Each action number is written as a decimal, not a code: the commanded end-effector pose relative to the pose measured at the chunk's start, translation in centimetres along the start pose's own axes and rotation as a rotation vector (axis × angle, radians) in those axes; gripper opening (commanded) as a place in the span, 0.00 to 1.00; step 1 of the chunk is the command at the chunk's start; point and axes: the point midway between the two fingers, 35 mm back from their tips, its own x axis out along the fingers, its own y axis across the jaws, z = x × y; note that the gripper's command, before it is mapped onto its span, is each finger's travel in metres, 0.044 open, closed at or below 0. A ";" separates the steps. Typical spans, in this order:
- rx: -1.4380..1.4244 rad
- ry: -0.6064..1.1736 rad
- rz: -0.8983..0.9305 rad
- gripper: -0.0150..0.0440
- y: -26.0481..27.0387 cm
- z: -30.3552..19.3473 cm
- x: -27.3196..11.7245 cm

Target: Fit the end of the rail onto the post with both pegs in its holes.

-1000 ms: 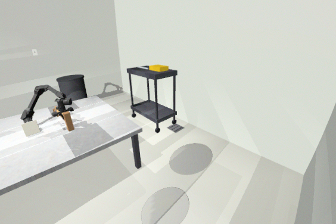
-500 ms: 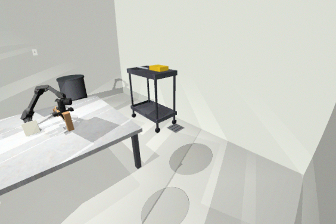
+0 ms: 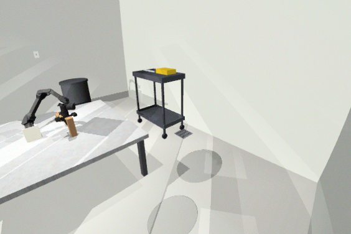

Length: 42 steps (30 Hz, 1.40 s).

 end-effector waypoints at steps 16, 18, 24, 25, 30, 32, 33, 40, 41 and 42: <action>0.000 0.000 0.000 0.57 0.0 -0.2 0.0; 0.000 0.000 0.000 0.65 0.0 -0.2 0.0; 0.000 0.000 0.000 0.92 0.0 -0.2 0.0; 0.000 0.000 0.000 0.97 0.0 -0.2 0.0; 0.000 0.000 0.000 1.00 0.0 -0.2 0.0; 0.000 0.001 -0.001 1.00 0.0 0.4 -0.7; 0.000 0.002 -0.004 1.00 0.0 1.2 -1.5; 0.000 0.004 -0.008 1.00 0.1 2.8 -3.0; 0.000 0.004 -0.008 1.00 0.1 2.8 -3.0; 0.000 0.004 -0.008 1.00 0.1 2.8 -3.0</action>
